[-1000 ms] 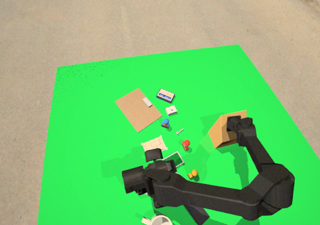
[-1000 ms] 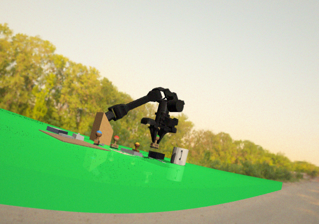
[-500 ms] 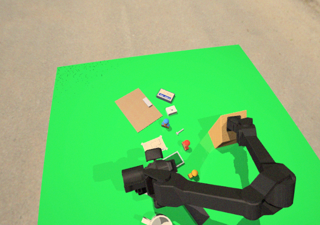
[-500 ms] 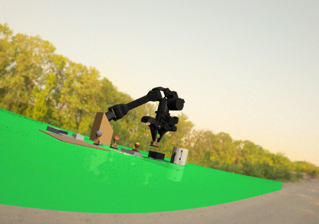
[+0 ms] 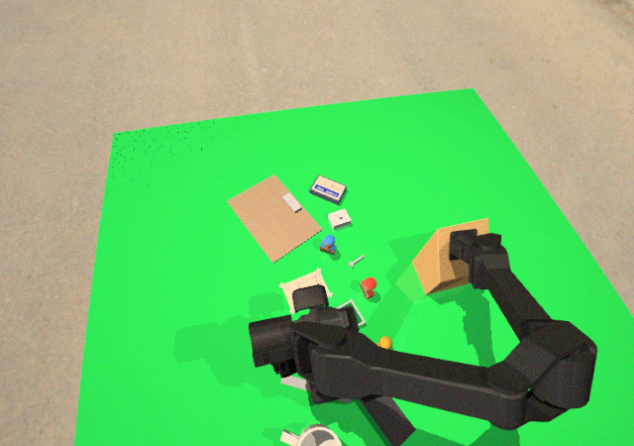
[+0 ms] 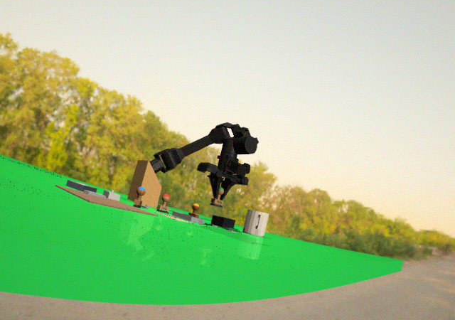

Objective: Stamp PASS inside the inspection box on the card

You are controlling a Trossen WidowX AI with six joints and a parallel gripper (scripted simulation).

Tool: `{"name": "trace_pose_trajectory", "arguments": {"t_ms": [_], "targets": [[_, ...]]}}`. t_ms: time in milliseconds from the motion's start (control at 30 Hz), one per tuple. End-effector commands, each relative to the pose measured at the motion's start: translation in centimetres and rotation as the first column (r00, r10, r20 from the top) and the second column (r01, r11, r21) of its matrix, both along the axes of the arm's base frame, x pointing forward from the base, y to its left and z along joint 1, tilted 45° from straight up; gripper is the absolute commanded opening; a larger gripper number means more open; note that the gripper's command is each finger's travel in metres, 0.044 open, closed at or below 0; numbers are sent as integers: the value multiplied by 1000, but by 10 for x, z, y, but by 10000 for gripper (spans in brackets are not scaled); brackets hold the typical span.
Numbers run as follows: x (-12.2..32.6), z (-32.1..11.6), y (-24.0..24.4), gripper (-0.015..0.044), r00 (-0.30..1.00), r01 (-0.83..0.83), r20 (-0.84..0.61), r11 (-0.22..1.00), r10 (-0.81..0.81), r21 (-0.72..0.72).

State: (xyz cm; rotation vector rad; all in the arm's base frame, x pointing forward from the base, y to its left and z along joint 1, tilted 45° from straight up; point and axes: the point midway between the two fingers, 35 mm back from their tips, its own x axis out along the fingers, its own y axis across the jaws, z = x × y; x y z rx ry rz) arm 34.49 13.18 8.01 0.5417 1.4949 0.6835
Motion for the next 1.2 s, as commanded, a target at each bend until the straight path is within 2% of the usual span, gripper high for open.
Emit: {"name": "trace_pose_trajectory", "arguments": {"t_ms": [0,567,1167], "targets": [[-11,-9,-10,0,1000,1,-5,1000,-1,-1],[-68,-39,-45,0,1000,1,-9,1000,-1,0],[-68,-47,-39,0,1000,1,-9,1000,-1,-1]]}}
